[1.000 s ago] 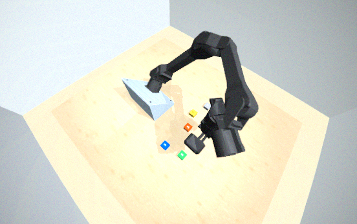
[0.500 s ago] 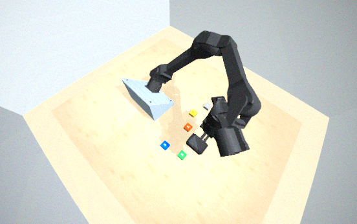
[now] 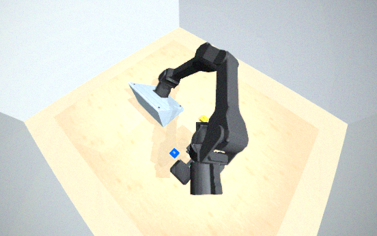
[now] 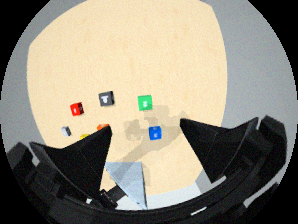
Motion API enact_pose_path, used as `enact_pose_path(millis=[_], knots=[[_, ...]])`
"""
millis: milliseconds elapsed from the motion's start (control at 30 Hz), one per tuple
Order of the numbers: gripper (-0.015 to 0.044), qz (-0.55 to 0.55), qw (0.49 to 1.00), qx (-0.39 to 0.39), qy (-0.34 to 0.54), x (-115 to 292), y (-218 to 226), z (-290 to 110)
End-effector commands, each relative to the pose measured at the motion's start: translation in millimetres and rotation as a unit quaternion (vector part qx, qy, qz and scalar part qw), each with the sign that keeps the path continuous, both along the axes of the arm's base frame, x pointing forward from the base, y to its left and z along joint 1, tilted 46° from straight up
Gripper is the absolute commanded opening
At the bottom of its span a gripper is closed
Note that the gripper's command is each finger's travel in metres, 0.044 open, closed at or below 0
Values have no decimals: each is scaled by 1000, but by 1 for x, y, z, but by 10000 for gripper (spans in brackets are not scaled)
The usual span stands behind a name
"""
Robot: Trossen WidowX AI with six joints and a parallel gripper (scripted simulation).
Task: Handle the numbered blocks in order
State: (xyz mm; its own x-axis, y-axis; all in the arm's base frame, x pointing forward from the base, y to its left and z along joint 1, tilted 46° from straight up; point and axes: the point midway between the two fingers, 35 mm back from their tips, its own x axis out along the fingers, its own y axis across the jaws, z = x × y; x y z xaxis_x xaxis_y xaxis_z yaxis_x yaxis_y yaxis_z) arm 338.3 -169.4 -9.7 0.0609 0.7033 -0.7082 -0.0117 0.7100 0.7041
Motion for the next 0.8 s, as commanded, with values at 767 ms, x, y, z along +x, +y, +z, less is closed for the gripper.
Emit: enact_pose_path(millis=[767], knots=[[400,7,1000,-3,-4,-2,-8,-9]])
